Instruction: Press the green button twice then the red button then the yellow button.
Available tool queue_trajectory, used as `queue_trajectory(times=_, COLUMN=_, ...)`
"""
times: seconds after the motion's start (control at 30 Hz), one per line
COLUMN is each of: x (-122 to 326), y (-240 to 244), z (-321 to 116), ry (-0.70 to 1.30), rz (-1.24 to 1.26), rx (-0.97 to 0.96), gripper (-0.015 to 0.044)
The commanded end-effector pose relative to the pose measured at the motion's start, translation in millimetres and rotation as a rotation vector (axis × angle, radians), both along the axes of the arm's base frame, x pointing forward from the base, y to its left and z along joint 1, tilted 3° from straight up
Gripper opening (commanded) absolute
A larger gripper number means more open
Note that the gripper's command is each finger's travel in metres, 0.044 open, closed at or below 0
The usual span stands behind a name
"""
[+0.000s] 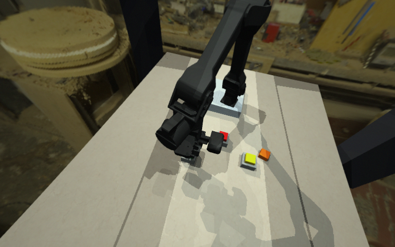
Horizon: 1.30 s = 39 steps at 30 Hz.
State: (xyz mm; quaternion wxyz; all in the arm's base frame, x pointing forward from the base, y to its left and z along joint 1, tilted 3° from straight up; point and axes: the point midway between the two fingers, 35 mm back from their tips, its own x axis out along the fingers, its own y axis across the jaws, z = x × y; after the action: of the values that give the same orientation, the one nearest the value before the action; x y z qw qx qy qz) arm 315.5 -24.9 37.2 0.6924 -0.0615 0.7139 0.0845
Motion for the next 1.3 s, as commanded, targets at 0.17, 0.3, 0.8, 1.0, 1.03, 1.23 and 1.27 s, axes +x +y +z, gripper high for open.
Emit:
queue_trajectory(times=0.17, x=5.4, y=-2.3, z=52.6, ry=-0.015, rz=-0.004, rx=-0.006, gripper=0.0020)
queue_trajectory(times=0.3, x=4.2, y=-2.7, z=75.8, ry=-0.015, rz=-0.004, rx=-0.006, gripper=0.0020)
queue_trajectory(times=0.8, x=-118.7, y=71.4, z=79.5, ry=-0.003, rz=-0.004, rx=0.002, gripper=0.0020)
queue_trajectory(times=1.0, x=-117.5, y=72.3, z=61.3, ry=-0.003, rz=-0.004, rx=0.002, gripper=0.0020)
queue_trajectory(times=1.03, x=-117.5, y=72.8, z=48.2, ry=-0.003, rz=-0.004, rx=0.002, gripper=0.0020)
queue_trajectory(times=1.23, x=-120.6, y=73.3, z=17.7, ry=-0.003, rz=-0.004, rx=0.002, gripper=0.0020)
queue_trajectory(times=1.27, x=-120.6, y=73.3, z=17.5, ry=-0.003, rz=-0.004, rx=0.002, gripper=0.0020)
